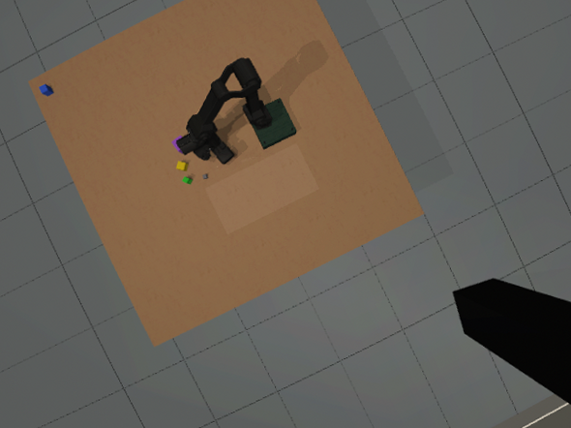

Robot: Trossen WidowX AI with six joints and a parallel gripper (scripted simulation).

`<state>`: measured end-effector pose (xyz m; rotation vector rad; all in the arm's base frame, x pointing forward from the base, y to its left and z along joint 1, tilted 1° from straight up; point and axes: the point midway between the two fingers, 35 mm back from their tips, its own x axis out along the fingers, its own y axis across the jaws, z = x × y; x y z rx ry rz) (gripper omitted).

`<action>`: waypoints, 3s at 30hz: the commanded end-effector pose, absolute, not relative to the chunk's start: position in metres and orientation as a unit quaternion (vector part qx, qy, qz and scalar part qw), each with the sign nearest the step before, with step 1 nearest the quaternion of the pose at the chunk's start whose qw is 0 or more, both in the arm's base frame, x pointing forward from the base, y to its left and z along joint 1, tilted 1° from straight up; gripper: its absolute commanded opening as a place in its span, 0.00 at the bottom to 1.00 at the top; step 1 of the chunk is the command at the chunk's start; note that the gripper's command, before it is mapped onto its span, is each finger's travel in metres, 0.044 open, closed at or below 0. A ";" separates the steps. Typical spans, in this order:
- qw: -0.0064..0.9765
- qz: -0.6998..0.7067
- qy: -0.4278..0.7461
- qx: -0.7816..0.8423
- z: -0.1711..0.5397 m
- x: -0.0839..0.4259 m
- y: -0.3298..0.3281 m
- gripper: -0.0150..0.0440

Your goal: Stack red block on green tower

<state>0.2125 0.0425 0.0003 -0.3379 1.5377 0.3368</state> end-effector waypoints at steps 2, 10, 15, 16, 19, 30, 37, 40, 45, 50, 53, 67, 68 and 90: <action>0.693 0.148 0.689 -0.152 0.009 0.213 0.042 0.25; 0.694 0.148 0.689 -0.152 0.050 0.213 0.043 0.25; 0.694 0.148 0.689 -0.152 0.077 0.213 0.043 0.25; 0.694 0.148 0.689 -0.152 0.082 0.213 0.043 0.25; 0.694 0.148 0.689 -0.152 0.097 0.212 0.043 0.25; 0.694 0.149 0.688 -0.151 0.116 0.213 0.044 0.25; 0.696 0.150 0.686 -0.152 0.123 0.227 0.050 0.25; 0.698 0.153 0.683 -0.152 0.126 0.240 0.056 0.25; 0.699 0.154 0.682 -0.152 0.131 0.259 0.065 0.25; 0.699 0.153 0.682 -0.151 0.134 0.277 0.073 0.25; 0.699 0.153 0.682 -0.151 0.135 0.287 0.079 0.25; 0.699 0.151 0.683 -0.151 0.134 0.335 0.107 0.25; 0.699 0.151 0.683 -0.151 0.134 0.338 0.109 0.25; 0.698 0.150 0.684 -0.150 0.096 0.377 0.137 0.25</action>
